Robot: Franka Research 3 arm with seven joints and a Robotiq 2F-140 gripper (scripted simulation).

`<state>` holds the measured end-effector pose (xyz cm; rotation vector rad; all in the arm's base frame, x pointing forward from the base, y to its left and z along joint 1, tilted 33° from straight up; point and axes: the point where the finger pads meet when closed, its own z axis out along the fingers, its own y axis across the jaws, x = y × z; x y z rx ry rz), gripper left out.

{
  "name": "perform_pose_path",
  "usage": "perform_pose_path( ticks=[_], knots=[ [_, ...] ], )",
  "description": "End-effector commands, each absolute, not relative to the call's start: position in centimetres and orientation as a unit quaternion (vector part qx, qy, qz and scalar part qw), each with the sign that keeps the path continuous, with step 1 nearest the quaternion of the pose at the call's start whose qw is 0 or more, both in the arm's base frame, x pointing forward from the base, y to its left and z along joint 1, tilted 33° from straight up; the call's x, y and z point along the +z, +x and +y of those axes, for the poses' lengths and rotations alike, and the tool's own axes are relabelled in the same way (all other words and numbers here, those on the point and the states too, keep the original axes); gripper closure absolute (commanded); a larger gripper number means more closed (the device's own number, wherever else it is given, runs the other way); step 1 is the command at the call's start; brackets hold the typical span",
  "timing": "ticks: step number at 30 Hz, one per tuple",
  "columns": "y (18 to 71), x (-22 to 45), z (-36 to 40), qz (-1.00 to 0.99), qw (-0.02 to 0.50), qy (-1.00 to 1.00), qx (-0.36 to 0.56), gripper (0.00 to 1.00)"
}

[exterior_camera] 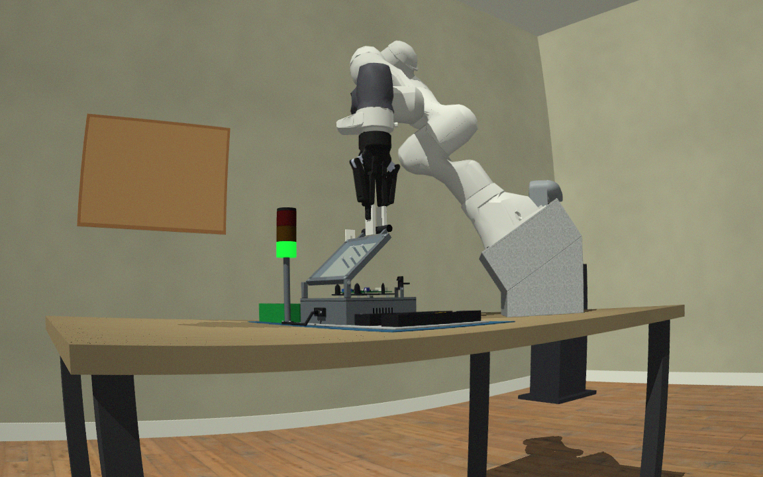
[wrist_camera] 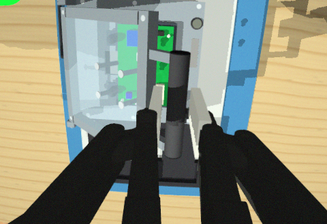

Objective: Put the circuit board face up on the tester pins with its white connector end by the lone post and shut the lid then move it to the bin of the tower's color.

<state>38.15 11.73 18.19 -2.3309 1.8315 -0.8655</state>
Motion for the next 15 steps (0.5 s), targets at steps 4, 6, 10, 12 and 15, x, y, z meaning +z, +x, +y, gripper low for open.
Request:
perform_pose_path(
  ticks=[4,6,10,12,15],
  knots=[
    [38.17,18.07,11.75,0.594,0.028,-0.754,-0.280,0.84],
    [38.18,18.04,11.76,0.594,0.028,-0.754,-0.280,0.84],
    [38.19,17.99,11.77,0.594,0.028,-0.754,-0.280,0.84],
    [38.19,17.97,11.77,0.594,0.028,-0.754,-0.280,0.84],
    [38.19,17.96,11.77,0.594,0.028,-0.754,-0.280,0.84]
  ],
)
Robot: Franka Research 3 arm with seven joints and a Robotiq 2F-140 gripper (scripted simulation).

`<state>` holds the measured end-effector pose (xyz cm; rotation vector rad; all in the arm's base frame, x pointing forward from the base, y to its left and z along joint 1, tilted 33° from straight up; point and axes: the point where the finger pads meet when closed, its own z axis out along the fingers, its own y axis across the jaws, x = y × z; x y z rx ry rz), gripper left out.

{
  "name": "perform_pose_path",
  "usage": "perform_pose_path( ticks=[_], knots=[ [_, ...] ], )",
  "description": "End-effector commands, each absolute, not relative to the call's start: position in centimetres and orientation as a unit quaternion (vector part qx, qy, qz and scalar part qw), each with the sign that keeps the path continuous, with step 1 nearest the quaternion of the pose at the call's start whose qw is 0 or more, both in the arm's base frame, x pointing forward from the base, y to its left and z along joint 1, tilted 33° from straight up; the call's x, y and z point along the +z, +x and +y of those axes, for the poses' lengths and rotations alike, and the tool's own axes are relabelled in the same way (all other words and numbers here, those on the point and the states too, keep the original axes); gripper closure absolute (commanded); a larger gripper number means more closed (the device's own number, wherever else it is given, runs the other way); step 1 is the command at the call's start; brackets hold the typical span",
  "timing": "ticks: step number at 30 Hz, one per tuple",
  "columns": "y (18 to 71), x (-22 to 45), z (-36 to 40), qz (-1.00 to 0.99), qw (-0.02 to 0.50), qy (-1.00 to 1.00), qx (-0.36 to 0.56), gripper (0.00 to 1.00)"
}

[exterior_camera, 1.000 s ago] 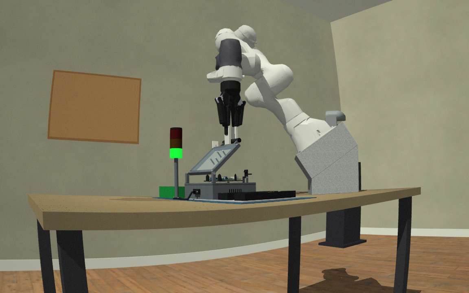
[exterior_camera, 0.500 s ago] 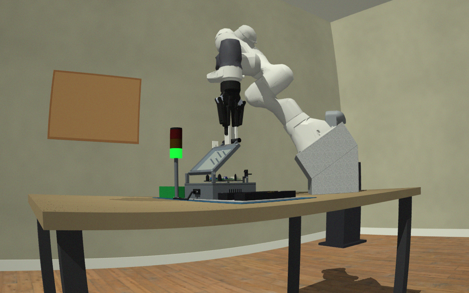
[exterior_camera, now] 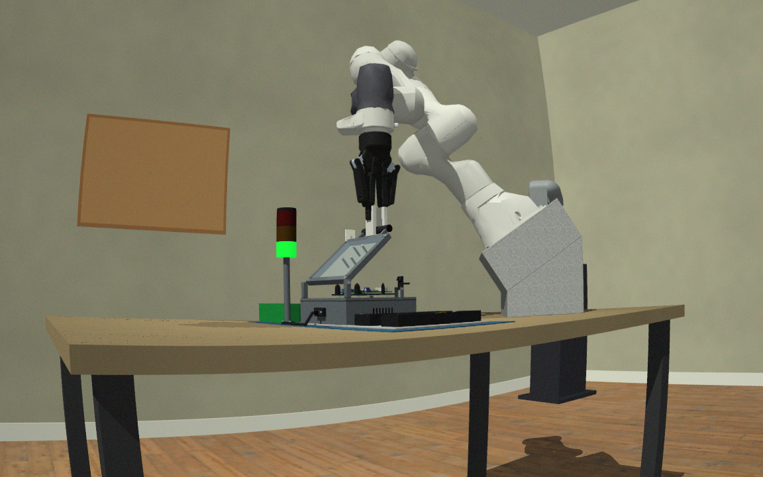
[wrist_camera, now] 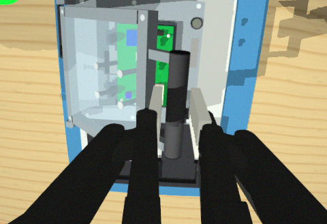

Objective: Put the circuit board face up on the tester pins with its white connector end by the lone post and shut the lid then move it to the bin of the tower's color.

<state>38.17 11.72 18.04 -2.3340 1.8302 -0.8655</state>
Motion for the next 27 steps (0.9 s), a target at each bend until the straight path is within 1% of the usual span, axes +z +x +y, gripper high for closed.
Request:
perform_pose_path(
  ticks=[1,19,20,27],
  knots=[
    [38.19,17.96,11.77,0.594,0.028,-0.754,-0.280,0.84],
    [38.19,17.96,11.77,0.594,0.028,-0.754,-0.280,0.84],
    [38.19,17.96,11.77,0.594,0.028,-0.754,-0.280,1.00],
    [38.19,17.96,11.77,0.594,0.028,-0.754,-0.280,1.00]
  ],
)
